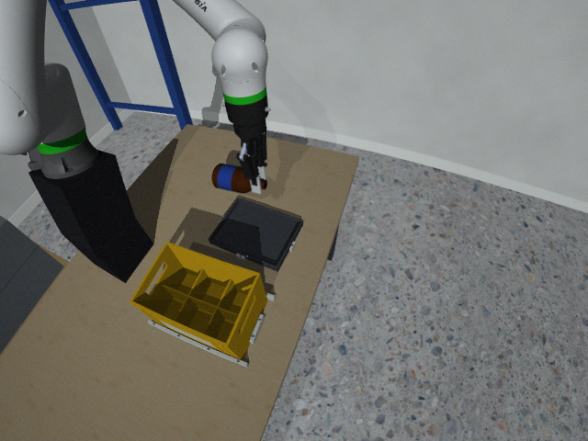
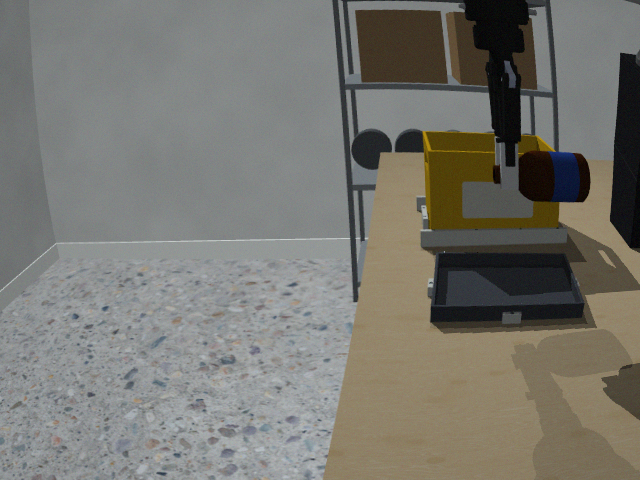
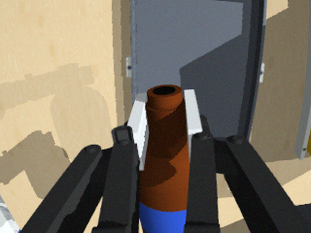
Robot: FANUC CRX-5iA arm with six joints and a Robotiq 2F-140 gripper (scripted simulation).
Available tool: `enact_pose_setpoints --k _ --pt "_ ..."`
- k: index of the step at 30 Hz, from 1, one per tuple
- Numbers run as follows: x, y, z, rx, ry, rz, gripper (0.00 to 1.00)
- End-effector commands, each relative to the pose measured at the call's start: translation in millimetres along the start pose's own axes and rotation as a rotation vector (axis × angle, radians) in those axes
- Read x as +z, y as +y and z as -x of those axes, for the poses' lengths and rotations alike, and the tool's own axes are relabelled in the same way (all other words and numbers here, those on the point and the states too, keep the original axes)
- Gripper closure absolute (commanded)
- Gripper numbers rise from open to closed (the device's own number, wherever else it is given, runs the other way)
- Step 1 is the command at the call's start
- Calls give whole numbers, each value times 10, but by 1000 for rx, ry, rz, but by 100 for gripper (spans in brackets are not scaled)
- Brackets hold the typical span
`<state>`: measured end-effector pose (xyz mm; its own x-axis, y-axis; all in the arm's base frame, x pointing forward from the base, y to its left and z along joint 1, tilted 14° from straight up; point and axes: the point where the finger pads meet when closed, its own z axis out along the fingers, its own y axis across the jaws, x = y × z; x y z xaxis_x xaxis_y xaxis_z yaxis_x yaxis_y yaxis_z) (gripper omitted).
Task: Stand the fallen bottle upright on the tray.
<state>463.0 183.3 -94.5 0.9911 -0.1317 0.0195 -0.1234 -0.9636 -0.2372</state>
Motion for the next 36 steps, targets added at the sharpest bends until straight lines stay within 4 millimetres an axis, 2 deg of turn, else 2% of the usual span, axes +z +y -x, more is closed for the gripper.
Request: enact_pose_setpoints --k 1,17,36 --pt "-1 0 -2 35 1 0 100" --pt "-1 0 -2 219 1 0 100" --pt "-1 0 -2 228 1 0 100"
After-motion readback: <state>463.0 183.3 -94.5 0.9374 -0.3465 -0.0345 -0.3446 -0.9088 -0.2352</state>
